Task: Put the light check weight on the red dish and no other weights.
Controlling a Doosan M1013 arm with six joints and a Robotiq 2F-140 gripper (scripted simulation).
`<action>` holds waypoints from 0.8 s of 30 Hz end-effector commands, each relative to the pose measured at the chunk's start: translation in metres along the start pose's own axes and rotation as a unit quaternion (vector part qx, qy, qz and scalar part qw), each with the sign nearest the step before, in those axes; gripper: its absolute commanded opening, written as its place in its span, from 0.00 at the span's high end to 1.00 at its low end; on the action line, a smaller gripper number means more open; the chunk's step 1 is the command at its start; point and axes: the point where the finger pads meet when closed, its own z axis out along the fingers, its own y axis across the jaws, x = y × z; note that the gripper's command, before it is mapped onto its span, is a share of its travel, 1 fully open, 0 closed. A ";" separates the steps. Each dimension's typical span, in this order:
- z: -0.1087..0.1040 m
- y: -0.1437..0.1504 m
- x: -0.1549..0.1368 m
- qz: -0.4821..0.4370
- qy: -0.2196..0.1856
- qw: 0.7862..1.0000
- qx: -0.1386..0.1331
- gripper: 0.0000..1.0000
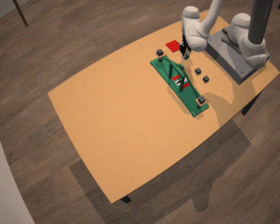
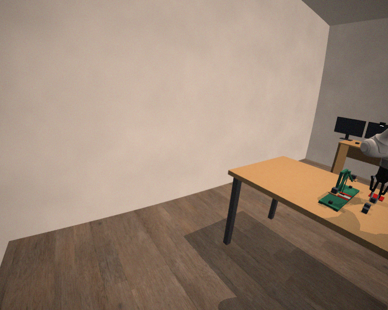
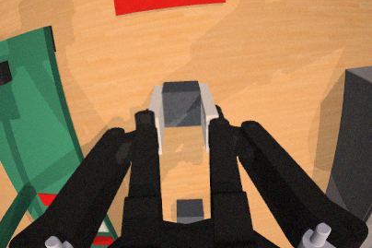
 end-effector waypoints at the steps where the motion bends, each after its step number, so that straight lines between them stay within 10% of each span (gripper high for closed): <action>1: -0.004 0.001 -0.002 0.000 -0.001 1.000 0.000 0.76; 14: -0.062 0.001 -0.002 0.000 -0.001 1.000 0.000 0.76; 24: -0.067 0.001 -0.002 0.000 -0.001 1.000 0.000 0.76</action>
